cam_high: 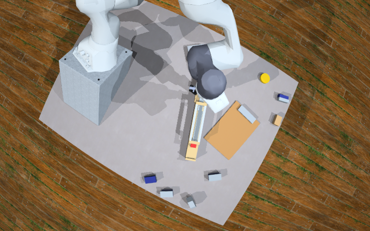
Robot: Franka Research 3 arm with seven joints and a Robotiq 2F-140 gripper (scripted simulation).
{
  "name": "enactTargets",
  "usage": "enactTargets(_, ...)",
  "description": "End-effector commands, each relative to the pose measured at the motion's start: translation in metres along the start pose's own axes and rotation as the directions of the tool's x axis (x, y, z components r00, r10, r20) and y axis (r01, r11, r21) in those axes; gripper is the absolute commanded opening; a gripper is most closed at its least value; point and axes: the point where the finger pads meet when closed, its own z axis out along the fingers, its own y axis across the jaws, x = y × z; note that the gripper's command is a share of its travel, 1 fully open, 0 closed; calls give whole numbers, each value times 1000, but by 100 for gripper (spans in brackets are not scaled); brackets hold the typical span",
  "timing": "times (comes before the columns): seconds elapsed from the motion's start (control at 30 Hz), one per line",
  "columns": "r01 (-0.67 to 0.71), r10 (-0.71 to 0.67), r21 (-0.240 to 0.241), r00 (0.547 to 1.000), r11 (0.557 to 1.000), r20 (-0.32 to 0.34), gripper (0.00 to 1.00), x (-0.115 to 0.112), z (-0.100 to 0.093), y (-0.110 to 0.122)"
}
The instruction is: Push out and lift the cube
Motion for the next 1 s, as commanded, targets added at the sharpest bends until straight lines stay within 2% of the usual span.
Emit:
enactTargets(0.0, 16, -16, 3, 1000, 1000, -6, 0, 7, -2, -2)
enactTargets(0.33, 16, -16, 3, 1000, 1000, -6, 0, 15, -2, -2)
enactTargets(0.97, 16, -16, 3, 1000, 1000, -6, 0, 16, -2, -2)
